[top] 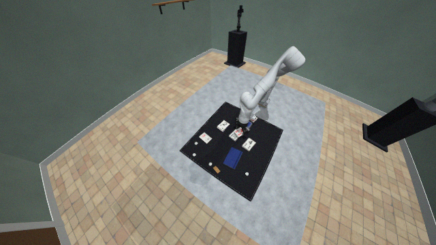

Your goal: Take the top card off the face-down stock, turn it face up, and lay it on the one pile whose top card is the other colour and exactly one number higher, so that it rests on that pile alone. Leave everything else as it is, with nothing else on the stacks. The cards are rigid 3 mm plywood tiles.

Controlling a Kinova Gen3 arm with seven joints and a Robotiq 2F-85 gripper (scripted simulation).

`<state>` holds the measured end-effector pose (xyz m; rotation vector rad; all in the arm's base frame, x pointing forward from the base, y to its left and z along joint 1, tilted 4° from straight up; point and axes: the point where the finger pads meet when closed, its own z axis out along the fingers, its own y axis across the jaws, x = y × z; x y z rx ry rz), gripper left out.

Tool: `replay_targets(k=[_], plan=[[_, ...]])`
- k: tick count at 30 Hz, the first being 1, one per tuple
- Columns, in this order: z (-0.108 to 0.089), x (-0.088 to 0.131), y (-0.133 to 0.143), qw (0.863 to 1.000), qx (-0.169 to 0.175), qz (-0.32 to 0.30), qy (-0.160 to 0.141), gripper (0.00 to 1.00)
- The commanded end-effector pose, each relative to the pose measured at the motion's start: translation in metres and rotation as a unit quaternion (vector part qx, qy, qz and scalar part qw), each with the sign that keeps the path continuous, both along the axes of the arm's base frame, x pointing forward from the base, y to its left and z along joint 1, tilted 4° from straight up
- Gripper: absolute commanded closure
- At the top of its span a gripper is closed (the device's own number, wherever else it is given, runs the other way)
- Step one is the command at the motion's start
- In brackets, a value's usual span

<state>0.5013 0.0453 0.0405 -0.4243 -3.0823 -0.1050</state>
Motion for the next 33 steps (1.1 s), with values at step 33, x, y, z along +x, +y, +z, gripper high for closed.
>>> replay_targets(k=[33], plan=[[0.0,0.023,-0.022,0.994,0.002,0.105,-0.009,0.28]])
